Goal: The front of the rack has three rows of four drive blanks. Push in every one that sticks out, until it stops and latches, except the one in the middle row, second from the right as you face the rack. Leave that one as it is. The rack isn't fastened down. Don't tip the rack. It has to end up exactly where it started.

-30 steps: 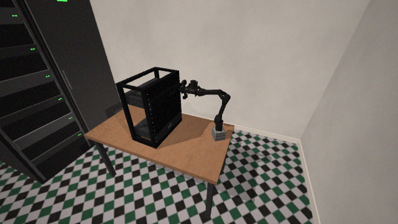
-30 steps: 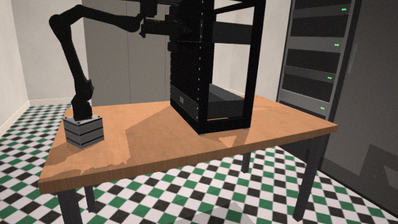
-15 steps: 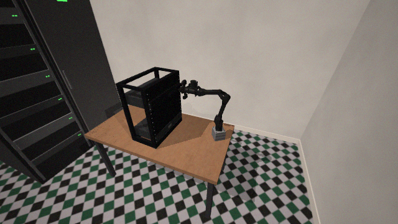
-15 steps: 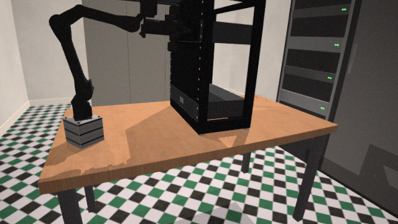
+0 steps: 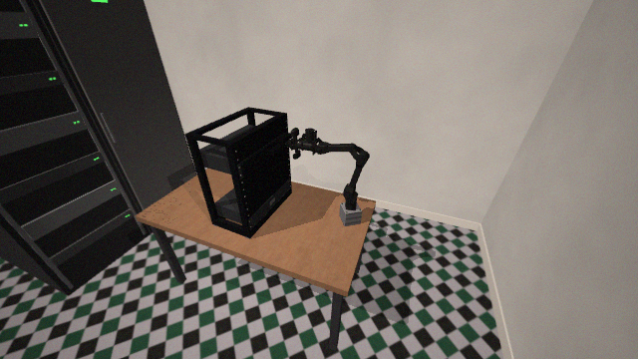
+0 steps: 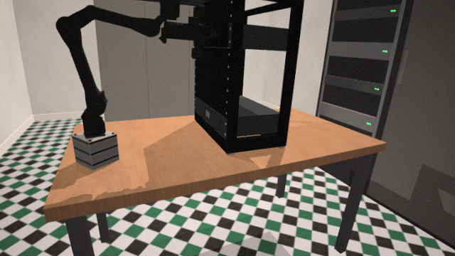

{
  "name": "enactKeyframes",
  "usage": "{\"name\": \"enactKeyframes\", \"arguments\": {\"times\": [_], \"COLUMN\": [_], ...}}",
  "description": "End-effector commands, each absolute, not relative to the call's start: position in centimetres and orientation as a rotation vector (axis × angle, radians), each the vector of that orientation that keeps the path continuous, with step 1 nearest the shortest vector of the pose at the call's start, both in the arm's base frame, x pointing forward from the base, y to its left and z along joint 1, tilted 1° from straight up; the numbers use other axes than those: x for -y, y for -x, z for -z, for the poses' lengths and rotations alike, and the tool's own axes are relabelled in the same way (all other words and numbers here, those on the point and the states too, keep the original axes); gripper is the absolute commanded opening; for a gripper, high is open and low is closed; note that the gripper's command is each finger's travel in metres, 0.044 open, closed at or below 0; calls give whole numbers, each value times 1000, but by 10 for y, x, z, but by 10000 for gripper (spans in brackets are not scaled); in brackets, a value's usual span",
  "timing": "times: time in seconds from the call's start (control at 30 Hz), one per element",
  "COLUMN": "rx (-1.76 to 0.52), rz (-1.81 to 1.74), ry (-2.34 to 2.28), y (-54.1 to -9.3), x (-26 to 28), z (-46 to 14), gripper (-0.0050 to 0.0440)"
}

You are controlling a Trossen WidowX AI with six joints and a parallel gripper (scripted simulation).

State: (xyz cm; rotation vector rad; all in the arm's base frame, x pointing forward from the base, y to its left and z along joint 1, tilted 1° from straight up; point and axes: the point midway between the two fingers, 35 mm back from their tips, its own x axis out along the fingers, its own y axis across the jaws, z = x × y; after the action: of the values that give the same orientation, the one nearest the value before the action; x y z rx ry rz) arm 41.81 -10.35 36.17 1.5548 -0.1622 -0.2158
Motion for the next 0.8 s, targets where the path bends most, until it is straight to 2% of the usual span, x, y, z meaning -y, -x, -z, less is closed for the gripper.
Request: {"name": "enactKeyframes", "arguments": {"times": [0.0, 0.5, 0.77], "rx": [193, 193, 193], "rz": [185, 185, 185], "ry": [-1555, -1555, -1555], "y": [-410, -350, -341], "x": [101, 86, 84], "z": [-376, -375, -375], "gripper": [0, 0, 0]}}
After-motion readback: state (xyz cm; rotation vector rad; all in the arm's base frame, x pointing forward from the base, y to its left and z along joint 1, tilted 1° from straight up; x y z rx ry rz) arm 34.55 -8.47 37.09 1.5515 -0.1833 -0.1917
